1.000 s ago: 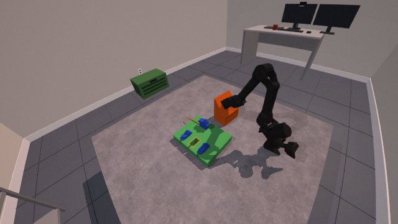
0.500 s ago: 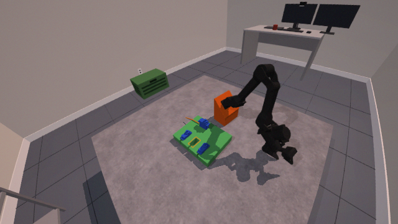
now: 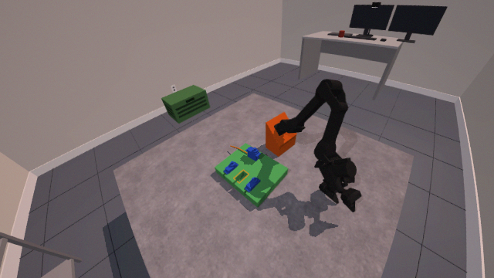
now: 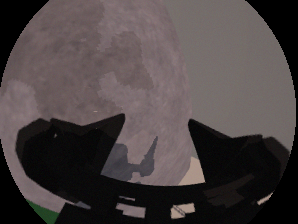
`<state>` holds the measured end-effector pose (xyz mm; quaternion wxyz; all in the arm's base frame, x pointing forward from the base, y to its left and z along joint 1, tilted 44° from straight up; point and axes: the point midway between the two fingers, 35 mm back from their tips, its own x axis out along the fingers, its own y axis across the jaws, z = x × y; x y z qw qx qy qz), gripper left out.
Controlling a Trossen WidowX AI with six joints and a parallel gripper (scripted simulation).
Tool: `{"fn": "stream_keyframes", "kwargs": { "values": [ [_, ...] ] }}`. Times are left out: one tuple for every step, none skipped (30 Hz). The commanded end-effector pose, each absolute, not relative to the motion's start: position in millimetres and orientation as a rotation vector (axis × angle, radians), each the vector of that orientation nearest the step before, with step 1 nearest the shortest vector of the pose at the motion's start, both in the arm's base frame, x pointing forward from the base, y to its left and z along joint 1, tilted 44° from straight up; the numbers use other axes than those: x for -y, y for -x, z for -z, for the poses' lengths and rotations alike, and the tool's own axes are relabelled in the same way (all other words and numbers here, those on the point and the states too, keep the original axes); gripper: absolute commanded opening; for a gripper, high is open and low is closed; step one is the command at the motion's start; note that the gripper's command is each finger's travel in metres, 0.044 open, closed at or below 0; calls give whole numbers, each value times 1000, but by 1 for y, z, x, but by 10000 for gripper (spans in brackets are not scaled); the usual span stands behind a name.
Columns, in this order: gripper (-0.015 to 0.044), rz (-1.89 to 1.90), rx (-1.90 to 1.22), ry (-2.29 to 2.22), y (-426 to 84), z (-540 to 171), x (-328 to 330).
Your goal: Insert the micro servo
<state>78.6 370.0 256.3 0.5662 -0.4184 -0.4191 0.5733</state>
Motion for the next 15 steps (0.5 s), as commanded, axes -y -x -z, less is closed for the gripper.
{"fn": "stream_keyframes", "kwargs": {
  "values": [
    [440, -1344, 941, 981, -88, -255, -369],
    [440, -1333, 932, 984, -93, -255, -368],
    [440, -1320, 922, 987, -98, -256, -366],
    [440, -1320, 909, 988, -100, -254, -366],
    [440, -1315, 905, 990, -101, -255, -365],
    [440, -1317, 899, 990, -102, -254, -365],
    [440, -1318, 888, 989, -104, -253, -365],
    [440, -1319, 873, 989, -107, -252, -364],
    [440, -1320, 858, 986, -110, -251, -364],
    [440, -1323, 838, 985, -113, -248, -363],
    [440, -1326, 816, 984, -116, -246, -363],
    [440, -1327, 794, 984, -121, -243, -361],
    [440, -1327, 769, 985, -125, -241, -360],
    [440, -1321, 762, 989, -130, -241, -360],
    [440, -1308, 760, 997, -133, -242, -359]
  ]
}}
